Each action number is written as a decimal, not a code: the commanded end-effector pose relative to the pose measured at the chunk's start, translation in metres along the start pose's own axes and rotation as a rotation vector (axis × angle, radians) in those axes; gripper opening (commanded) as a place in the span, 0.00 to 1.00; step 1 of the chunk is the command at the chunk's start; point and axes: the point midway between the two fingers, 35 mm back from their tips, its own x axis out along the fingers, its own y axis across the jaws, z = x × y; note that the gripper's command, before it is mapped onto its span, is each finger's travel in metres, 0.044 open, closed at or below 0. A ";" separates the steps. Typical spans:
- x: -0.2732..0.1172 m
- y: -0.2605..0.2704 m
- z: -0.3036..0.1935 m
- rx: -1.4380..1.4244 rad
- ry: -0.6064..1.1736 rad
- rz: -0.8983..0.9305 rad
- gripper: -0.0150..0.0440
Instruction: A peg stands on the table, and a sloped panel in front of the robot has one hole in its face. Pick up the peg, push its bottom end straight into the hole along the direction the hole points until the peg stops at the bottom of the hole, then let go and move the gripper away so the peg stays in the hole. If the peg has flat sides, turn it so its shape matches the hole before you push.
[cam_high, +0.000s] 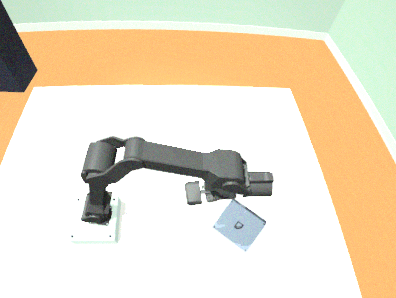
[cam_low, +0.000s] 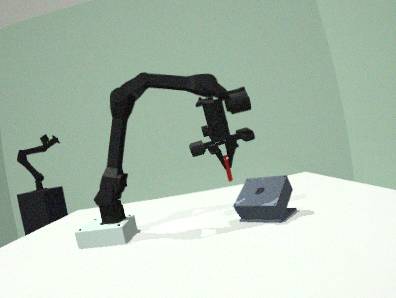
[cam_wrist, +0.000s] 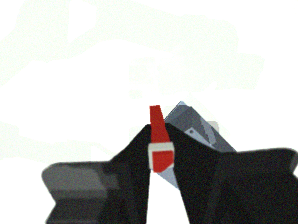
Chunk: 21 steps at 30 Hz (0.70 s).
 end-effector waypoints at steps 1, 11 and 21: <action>-0.003 -0.002 -0.005 0.041 -0.013 -0.009 0.25; -0.010 -0.005 -0.019 0.129 -0.034 -0.033 0.25; -0.018 -0.008 -0.033 0.216 -0.055 -0.058 0.25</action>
